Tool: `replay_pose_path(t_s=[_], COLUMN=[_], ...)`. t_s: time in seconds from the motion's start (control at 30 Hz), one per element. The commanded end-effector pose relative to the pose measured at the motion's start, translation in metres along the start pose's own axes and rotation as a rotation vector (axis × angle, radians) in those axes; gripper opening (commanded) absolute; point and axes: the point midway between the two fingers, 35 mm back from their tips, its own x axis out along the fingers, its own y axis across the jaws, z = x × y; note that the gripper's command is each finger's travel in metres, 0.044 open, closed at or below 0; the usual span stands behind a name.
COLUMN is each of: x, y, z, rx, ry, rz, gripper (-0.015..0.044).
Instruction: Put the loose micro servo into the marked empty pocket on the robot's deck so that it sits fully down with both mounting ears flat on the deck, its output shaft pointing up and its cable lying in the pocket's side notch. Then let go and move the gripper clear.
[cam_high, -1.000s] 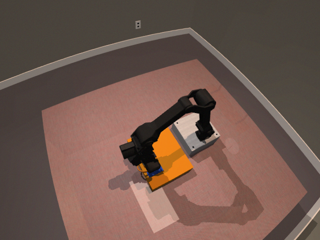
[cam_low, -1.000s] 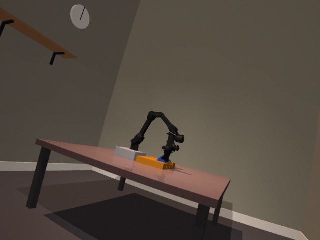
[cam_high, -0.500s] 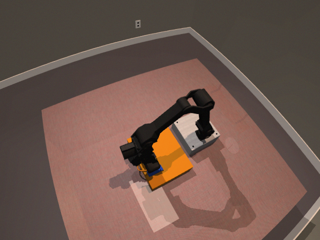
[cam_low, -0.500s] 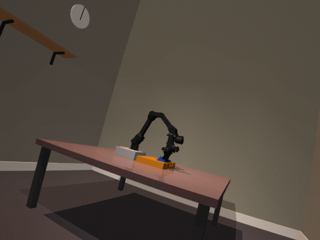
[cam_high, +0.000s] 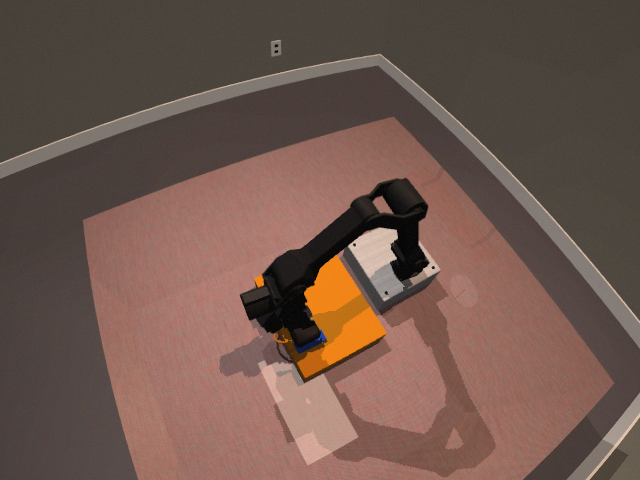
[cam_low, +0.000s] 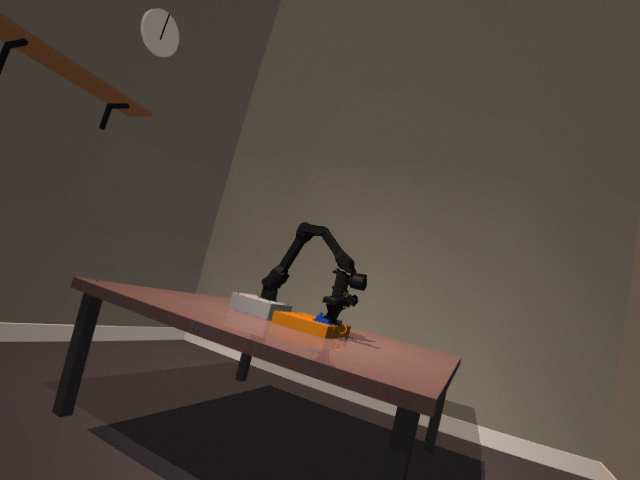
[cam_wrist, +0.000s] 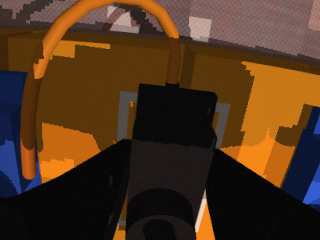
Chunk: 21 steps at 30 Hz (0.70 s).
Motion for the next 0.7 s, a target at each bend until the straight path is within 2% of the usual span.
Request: replay_pose_path(t_s=[0.0, 0.07, 0.23, 0.37, 0.5, 0.67], x=[0.0, 0.0, -0.032, -0.035, -0.045, -0.079], y=[0.0, 0.0, 0.0, 0.0, -0.001, -0.001], z=[0.0, 0.0, -0.002, -0.002, -0.016, -0.067], rx=[0.0, 0.0, 0.0, 0.0, 0.003, 0.001], ry=[0.0, 0.0, 0.0, 0.0, -0.004, 0.003], rz=[0.001, 0.001, 0.001, 0.001, -0.001, 0.0], gripper=[0.0157, 0.0187, 0.0187, 0.0187, 0.0292, 0.0424])
